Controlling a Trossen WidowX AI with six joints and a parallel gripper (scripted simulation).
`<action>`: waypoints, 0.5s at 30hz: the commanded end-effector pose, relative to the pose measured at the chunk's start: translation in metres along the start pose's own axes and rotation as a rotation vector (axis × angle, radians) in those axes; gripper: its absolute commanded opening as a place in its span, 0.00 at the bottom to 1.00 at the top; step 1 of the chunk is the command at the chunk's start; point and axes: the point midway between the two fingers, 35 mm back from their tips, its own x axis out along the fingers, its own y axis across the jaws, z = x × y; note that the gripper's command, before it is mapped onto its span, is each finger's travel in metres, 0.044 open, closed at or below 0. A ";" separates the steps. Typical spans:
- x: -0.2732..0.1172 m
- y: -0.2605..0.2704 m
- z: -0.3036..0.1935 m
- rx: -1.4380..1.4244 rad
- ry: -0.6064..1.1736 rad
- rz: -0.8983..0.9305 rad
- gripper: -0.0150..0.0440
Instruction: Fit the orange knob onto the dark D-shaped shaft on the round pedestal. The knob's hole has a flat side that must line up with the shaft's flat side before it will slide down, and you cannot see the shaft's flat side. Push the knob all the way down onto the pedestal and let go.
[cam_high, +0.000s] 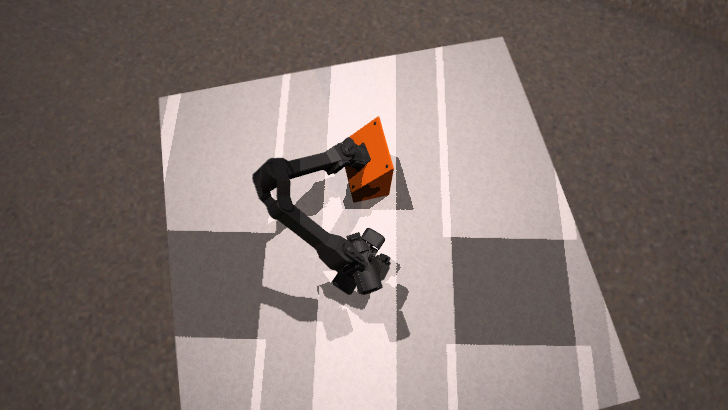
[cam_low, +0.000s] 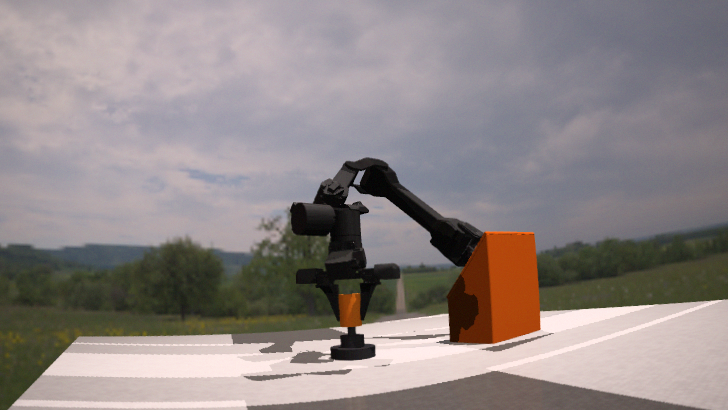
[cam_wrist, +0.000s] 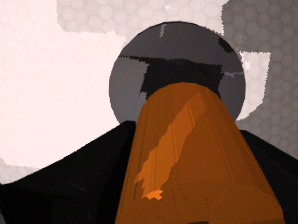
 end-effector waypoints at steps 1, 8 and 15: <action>0.000 0.000 0.000 -0.005 0.002 -0.001 0.25; 0.001 0.000 0.000 -0.009 0.002 -0.001 0.25; 0.001 0.000 0.000 -0.026 0.002 -0.001 0.25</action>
